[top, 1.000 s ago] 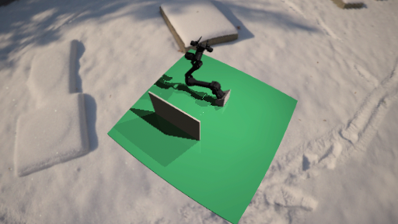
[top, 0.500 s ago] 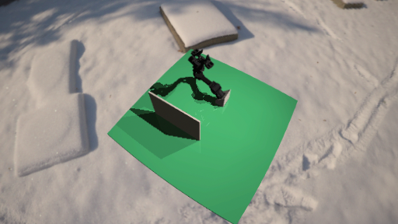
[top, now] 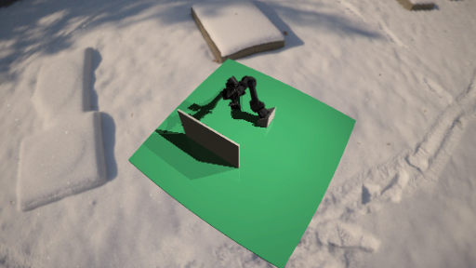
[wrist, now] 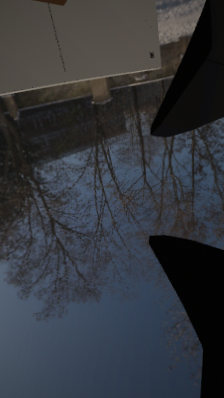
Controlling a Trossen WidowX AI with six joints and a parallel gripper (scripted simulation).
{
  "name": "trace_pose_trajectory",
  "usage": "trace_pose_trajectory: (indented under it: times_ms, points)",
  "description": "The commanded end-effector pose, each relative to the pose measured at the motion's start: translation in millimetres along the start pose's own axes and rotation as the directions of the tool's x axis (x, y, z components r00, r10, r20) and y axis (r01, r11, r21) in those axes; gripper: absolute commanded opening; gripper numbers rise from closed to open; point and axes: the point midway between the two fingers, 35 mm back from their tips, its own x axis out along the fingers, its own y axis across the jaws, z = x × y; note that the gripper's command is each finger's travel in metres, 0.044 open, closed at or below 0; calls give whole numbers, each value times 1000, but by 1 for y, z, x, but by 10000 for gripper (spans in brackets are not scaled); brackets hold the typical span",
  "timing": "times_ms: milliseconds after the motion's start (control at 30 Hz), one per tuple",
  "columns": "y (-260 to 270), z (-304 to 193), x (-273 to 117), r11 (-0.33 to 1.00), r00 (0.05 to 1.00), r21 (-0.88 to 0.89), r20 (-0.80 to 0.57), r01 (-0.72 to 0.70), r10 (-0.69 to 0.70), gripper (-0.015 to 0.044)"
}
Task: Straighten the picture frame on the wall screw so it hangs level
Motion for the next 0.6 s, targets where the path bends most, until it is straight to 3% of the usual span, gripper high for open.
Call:
trace_pose_trajectory:
  times_ms: [0, 100, 567]
  points:
    - [-54, 38, -11, 955, 950, -162, 232, 250, -209, 260]
    - [-73, 52, -19, 912, 906, -204, 317, 354, -281, 260]
    - [-73, 52, -19, 912, 906, -204, 317, 354, -281, 260]
